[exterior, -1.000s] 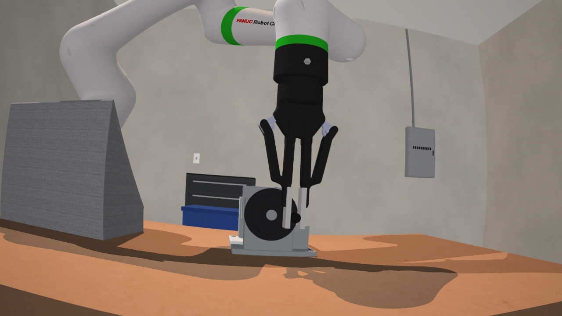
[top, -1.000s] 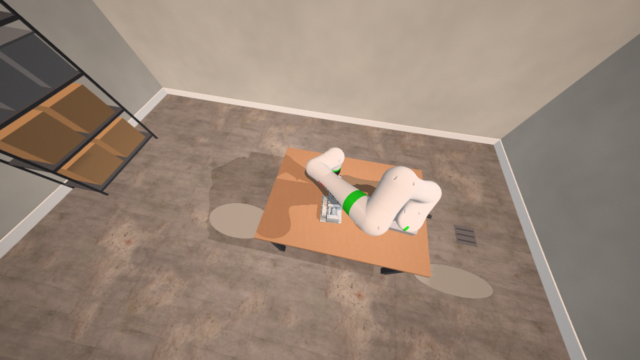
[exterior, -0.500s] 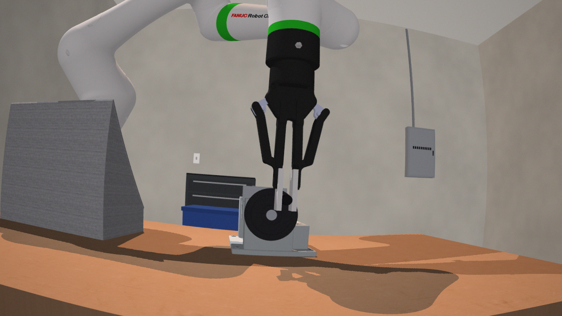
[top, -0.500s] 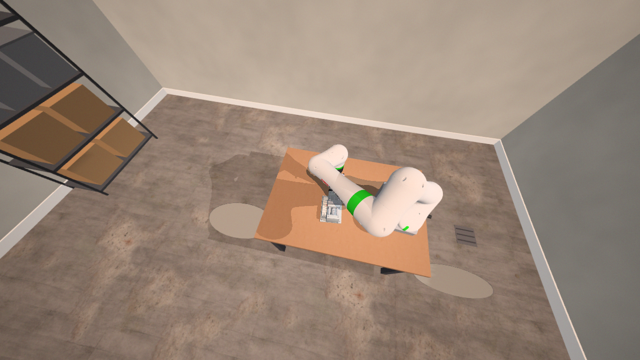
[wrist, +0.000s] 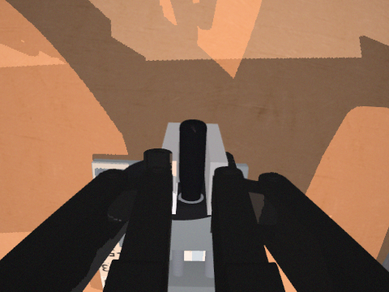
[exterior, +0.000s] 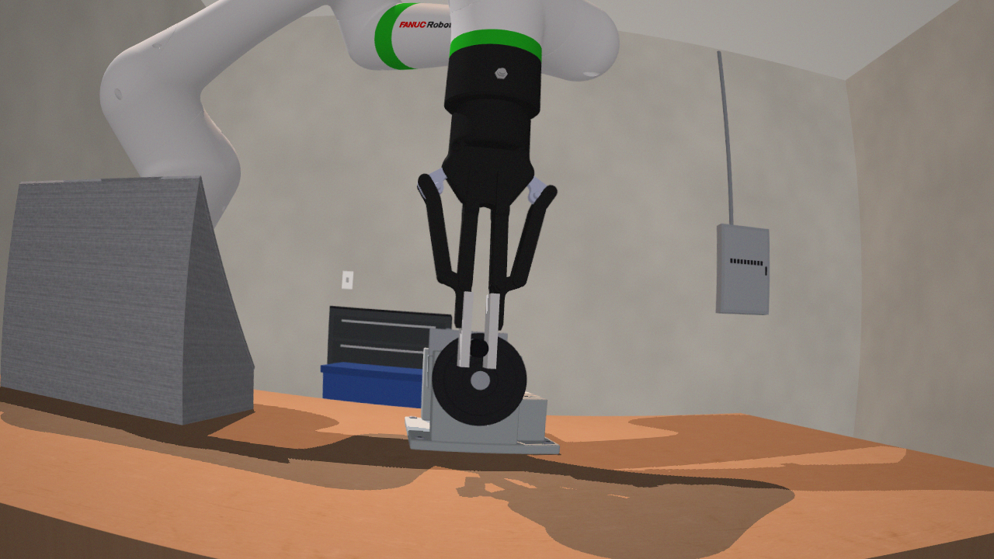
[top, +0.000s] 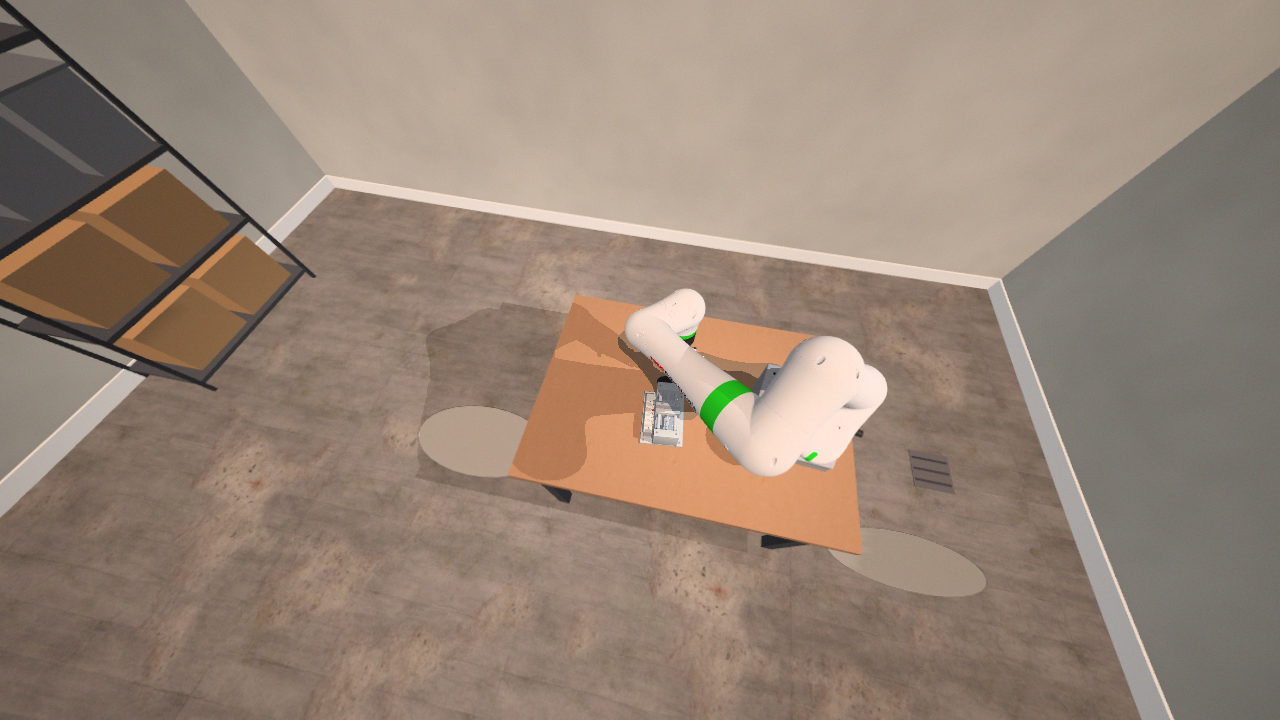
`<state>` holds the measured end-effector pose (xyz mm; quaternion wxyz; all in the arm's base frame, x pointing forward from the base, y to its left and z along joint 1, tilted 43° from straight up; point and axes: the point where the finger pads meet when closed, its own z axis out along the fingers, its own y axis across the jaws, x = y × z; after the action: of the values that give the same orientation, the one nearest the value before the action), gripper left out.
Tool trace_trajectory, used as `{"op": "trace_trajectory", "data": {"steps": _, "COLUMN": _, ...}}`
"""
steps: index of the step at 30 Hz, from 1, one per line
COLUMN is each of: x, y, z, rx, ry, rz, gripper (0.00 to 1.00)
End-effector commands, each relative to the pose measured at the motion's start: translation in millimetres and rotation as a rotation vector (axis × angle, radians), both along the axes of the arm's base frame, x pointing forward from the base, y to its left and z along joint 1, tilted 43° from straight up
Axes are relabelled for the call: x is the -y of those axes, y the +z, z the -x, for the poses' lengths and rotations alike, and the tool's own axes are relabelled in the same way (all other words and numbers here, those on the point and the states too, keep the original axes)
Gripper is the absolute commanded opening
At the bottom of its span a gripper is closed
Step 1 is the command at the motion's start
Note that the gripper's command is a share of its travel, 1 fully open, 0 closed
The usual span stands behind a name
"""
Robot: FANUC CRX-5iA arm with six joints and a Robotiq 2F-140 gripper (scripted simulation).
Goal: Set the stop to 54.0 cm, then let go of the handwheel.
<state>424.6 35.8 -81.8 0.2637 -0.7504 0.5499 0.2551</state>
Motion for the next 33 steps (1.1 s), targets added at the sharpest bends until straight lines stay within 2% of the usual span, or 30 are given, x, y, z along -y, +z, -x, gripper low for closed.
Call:
{"op": "trace_trajectory", "data": {"steps": 1, "x": 0.2, "y": -2.3, "z": 5.7, "rx": 0.0, "ry": 0.0, "rz": 0.0, "gripper": 0.04}}
{"op": "trace_trajectory", "data": {"steps": 10, "x": -3.1, "y": -10.1, "z": 16.9, "rx": 0.0, "ry": 0.0, "rz": 0.0, "gripper": 0.04}}
{"op": "trace_trajectory", "data": {"steps": 18, "x": -15.9, "y": -26.4, "z": 25.1, "rx": 0.0, "ry": 0.0, "rz": 0.0, "gripper": 0.04}}
{"op": "trace_trajectory", "data": {"steps": 33, "x": -38.3, "y": -43.7, "z": 10.6, "rx": 0.0, "ry": 0.0, "rz": 0.0, "gripper": 0.04}}
